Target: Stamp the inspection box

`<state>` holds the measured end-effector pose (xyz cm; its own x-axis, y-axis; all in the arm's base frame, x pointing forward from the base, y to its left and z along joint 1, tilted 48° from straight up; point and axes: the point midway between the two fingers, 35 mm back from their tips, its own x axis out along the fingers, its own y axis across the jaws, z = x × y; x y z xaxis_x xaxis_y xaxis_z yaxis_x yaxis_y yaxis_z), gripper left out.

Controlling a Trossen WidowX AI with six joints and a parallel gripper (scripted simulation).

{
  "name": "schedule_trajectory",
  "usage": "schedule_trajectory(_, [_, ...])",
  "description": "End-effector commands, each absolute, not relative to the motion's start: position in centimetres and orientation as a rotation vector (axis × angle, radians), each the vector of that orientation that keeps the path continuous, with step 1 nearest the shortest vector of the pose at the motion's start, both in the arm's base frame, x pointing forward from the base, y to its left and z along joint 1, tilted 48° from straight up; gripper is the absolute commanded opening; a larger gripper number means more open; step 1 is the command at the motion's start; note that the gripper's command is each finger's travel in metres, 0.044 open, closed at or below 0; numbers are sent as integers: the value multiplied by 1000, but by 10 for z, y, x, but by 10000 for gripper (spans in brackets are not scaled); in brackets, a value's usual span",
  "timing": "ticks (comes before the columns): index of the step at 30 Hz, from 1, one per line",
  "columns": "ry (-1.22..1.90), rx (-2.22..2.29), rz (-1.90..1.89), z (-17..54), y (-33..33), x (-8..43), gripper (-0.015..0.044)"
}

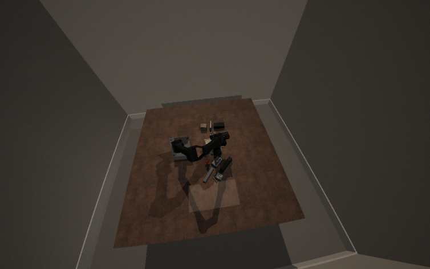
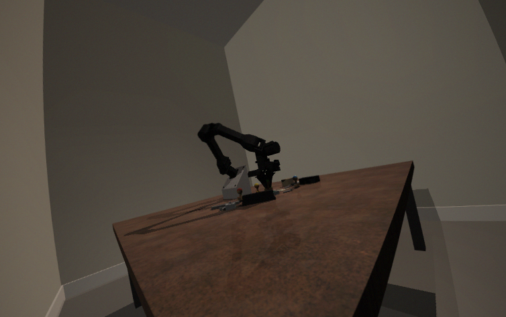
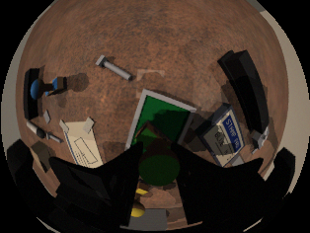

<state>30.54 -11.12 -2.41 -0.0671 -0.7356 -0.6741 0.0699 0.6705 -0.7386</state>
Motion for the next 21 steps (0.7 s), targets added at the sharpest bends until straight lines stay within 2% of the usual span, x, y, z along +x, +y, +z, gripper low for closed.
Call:
schedule_trajectory(1, [1502, -577, -730, -24, -112, 306, 0])
schedule_trajectory(21, [1502, -577, -730, -19, -107, 306, 0])
